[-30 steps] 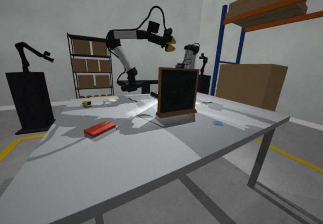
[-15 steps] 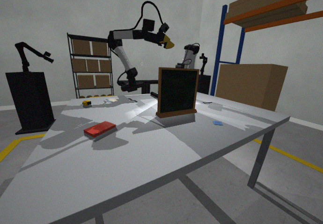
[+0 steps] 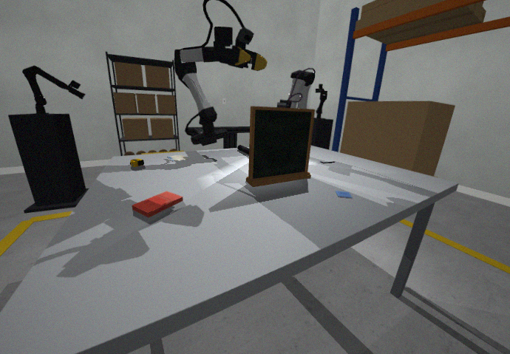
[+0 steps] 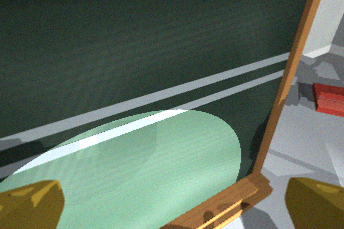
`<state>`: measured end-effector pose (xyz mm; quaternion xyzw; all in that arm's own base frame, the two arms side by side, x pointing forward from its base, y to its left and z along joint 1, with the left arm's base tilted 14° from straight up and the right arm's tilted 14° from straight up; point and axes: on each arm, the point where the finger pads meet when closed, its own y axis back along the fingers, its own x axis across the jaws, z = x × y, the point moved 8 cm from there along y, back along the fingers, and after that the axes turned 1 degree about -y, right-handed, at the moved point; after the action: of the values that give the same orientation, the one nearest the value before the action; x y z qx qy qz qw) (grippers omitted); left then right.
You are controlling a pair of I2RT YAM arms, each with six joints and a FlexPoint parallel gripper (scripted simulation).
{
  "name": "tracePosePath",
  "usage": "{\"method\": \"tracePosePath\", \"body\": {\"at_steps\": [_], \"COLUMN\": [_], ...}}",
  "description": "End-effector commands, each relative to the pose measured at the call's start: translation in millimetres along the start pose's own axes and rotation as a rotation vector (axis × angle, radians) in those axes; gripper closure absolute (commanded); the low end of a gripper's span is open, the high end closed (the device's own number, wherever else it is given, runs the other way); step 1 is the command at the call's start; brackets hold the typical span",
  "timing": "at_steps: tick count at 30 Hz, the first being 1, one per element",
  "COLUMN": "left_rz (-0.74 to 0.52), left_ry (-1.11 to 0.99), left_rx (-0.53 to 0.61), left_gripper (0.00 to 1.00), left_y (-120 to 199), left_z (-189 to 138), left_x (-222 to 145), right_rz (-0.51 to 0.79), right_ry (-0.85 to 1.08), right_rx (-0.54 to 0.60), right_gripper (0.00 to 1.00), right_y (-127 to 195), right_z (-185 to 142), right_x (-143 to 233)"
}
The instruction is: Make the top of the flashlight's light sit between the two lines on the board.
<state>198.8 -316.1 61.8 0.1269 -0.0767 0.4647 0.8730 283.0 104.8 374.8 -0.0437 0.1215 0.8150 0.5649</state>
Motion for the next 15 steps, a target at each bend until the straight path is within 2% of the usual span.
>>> {"method": "tracePosePath", "body": {"at_steps": [1,9,15], "left_rz": [-0.007,-0.007,-0.007], "left_ry": [0.020,0.020,0.020], "left_rx": [-0.030,-0.030,-0.030], "left_gripper": [0.00,0.00,0.00], "left_y": [-1,-1,-1], "left_z": [14,14,14], "left_x": [-5,-5,-5], "right_rz": [-0.062,-0.168,-0.281], "right_ry": [-0.079,-0.156,-0.233], "right_rx": [-0.067,-0.079,-0.128], "right_gripper": [0.00,0.00,0.00], "right_y": [6,8,22], "right_z": [10,5,5], "right_x": [-20,-53,-85]}}
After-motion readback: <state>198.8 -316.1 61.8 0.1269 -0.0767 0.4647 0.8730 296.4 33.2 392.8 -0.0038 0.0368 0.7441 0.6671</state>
